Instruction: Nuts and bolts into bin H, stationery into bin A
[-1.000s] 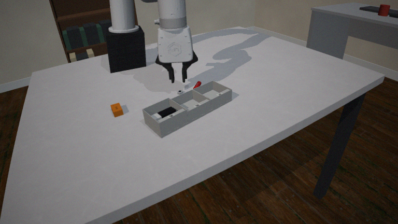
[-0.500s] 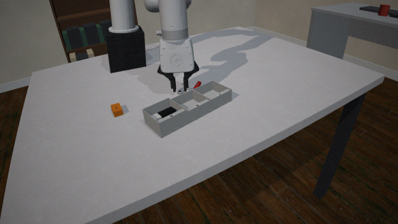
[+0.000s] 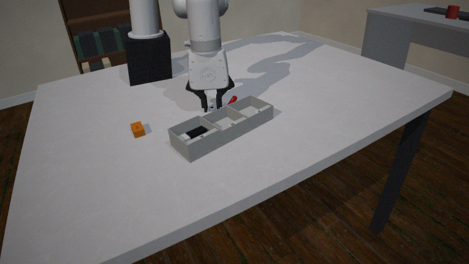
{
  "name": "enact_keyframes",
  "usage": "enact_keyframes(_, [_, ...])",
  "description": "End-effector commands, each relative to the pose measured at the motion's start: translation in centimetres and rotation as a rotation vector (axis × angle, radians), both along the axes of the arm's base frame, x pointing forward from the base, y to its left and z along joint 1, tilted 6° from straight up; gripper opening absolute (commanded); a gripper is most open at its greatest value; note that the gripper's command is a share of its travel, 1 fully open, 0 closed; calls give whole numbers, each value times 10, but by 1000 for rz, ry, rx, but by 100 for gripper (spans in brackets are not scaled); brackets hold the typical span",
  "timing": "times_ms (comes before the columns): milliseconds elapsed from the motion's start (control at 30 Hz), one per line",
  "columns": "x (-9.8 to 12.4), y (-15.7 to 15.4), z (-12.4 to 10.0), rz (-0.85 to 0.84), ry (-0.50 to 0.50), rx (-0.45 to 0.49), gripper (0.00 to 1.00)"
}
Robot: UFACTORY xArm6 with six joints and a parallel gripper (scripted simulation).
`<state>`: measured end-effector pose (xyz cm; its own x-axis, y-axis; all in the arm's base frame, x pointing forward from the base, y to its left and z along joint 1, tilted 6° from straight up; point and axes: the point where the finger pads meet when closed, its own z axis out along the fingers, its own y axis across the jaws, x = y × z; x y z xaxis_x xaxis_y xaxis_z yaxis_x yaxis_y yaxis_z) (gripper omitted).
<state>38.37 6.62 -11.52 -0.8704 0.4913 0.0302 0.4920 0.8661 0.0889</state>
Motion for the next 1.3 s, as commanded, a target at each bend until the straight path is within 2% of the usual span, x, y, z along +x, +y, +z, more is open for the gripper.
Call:
enact_keyframes(0, [1,0,1,0,-5,2,30])
enact_keyframes(100, [1,0,1,0,-5,2,30])
enact_keyframes(133, [1,0,1,0,-5,2,0])
enact_keyframes(1167, [1,0,1,0,-5,2,0])
enact_keyframes(1267, [1,-1,10,0,-5,2,0])
